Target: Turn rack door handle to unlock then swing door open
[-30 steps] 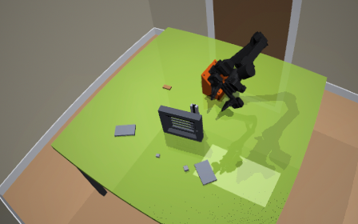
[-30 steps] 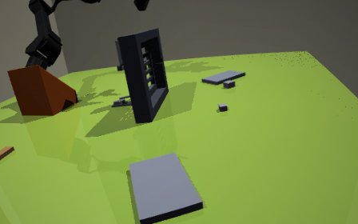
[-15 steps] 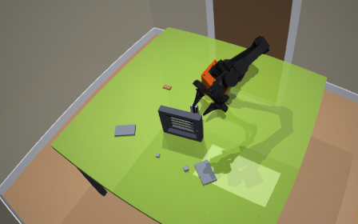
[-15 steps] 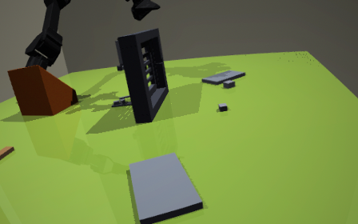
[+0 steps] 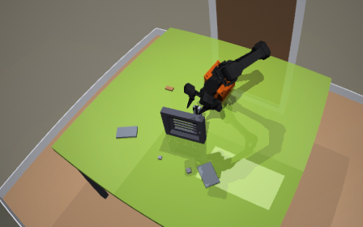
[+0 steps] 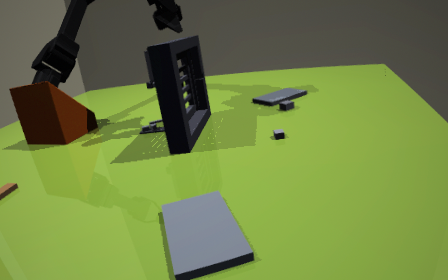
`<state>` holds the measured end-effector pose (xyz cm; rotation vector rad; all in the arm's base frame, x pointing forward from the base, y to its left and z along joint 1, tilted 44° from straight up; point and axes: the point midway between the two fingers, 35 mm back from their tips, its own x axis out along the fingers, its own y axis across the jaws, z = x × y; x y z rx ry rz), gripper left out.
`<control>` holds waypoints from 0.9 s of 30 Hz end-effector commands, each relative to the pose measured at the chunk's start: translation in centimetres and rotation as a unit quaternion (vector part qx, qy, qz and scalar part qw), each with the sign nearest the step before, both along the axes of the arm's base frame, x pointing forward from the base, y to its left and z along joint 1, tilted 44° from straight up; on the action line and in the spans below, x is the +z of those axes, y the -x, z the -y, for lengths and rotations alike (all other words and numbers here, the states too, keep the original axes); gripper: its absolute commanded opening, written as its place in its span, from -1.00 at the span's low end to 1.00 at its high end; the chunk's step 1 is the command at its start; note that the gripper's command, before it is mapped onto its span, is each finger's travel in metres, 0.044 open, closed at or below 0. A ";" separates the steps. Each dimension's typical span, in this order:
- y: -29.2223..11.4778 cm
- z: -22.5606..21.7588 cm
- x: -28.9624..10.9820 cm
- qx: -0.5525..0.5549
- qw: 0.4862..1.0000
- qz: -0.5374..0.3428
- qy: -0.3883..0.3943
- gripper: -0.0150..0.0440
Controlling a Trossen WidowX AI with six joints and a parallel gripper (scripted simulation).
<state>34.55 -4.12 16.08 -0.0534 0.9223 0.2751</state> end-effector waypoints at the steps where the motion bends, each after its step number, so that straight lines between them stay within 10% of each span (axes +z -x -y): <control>1: 0.4 0.3 -0.9 0.014 0.999 -0.038 -0.019 0.50; 27: 4.2 1.5 -3.3 0.073 0.926 -0.265 -0.258 0.50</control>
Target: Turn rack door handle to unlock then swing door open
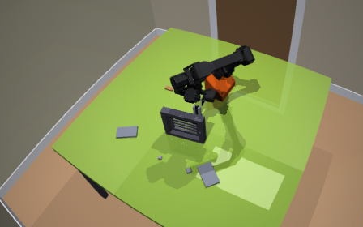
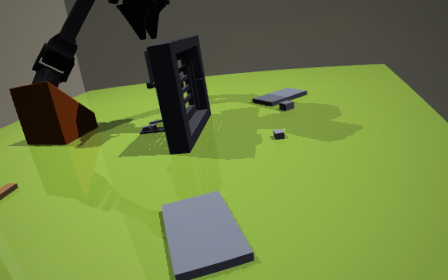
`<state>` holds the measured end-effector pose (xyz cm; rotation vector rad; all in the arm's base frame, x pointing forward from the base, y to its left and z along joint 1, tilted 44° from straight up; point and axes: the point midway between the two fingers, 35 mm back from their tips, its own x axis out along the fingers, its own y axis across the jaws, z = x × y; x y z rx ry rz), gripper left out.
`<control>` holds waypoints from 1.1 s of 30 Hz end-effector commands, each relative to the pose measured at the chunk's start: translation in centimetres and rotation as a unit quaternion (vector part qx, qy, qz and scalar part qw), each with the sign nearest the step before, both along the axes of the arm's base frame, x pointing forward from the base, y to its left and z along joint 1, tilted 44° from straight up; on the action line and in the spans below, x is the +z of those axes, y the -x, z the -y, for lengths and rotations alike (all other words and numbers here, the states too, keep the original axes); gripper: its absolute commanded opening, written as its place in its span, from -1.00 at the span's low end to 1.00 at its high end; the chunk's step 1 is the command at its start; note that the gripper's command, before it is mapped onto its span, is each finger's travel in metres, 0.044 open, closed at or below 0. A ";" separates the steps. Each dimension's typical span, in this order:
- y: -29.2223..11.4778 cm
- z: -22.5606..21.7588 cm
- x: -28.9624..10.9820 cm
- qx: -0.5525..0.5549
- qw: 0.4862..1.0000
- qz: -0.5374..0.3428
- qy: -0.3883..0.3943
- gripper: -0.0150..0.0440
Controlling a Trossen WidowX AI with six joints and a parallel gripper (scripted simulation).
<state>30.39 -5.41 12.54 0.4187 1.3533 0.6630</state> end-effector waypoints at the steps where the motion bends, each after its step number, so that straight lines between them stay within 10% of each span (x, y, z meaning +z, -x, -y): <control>1: 0.1 0.2 0.2 -0.002 1.000 -0.011 -0.023 0.50; 33: -0.4 -3.1 -3.3 -0.002 1.000 -0.010 -0.023 0.50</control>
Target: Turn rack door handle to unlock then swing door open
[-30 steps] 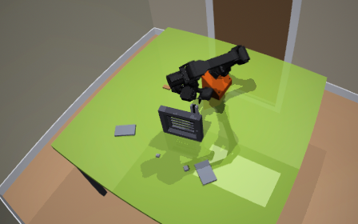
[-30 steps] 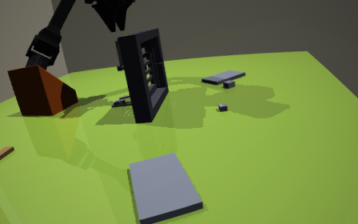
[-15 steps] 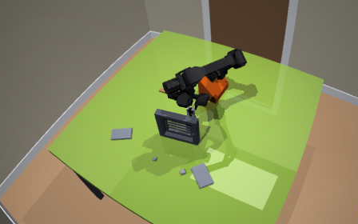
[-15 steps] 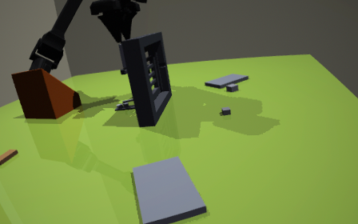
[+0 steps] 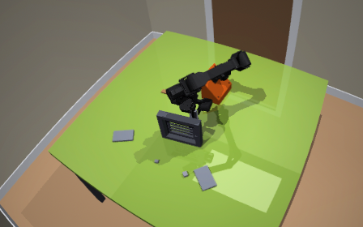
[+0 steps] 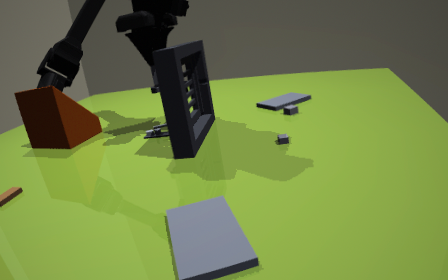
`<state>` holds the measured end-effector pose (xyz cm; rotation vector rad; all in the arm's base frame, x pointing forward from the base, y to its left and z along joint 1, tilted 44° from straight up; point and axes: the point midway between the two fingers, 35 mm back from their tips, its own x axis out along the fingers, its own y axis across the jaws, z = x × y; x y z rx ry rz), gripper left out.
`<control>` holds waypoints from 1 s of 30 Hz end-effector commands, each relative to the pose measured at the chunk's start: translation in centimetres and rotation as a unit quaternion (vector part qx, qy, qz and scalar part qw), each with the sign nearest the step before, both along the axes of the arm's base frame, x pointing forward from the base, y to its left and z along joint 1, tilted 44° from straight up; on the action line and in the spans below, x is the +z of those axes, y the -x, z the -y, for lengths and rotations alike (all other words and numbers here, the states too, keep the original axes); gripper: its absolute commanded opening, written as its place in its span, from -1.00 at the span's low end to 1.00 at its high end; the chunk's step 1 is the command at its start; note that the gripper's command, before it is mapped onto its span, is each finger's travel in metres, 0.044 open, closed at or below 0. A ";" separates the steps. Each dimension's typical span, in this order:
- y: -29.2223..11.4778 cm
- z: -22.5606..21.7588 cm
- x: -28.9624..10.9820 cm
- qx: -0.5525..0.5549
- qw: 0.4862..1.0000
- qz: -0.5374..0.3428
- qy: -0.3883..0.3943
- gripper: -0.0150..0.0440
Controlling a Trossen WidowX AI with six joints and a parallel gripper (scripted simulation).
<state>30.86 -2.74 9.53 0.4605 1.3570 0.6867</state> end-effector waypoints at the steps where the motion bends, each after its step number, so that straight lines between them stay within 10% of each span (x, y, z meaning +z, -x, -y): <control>1: 0.0 -0.5 -0.4 -0.001 1.000 -0.001 -0.003 0.50; 15: 0.1 -2.0 -1.8 -0.001 1.000 -0.001 -0.004 0.50; 22: 0.1 -2.0 -1.8 -0.001 1.000 -0.001 -0.004 -0.13; 30: 0.1 -2.0 -1.8 -0.001 1.000 -0.001 -0.004 -0.31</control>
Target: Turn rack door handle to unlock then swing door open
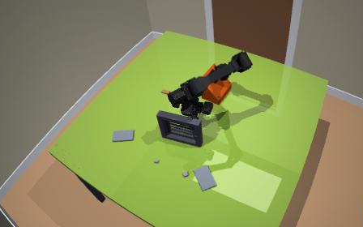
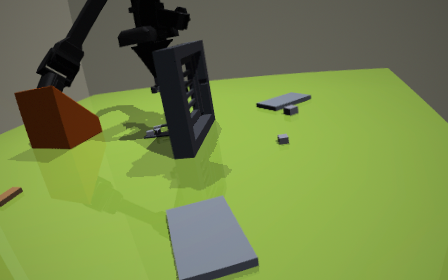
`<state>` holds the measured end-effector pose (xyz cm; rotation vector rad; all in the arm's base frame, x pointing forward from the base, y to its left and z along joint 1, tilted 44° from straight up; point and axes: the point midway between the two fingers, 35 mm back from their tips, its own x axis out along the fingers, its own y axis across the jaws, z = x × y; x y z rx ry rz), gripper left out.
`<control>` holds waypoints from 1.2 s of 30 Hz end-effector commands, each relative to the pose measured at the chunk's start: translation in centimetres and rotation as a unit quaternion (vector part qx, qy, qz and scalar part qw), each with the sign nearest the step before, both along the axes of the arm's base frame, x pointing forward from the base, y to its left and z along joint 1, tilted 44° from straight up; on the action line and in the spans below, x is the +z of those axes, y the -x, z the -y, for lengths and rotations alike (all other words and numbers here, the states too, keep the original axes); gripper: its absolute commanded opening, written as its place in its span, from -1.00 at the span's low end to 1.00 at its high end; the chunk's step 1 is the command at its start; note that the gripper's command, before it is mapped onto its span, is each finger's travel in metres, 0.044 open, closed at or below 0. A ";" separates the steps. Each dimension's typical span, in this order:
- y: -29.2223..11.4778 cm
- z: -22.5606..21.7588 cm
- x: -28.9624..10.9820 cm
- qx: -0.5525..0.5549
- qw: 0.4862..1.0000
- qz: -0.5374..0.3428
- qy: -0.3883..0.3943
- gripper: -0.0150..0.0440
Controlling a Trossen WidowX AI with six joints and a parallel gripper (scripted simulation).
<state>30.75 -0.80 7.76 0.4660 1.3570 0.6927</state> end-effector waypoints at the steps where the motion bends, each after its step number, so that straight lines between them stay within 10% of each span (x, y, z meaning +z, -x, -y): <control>1: 0.0 0.0 0.0 -0.001 1.000 0.000 0.000 -0.33; 19: 0.0 0.0 0.0 0.166 0.973 0.159 0.015 -0.43; 36: 0.0 0.0 0.0 0.437 0.795 0.418 0.040 -0.43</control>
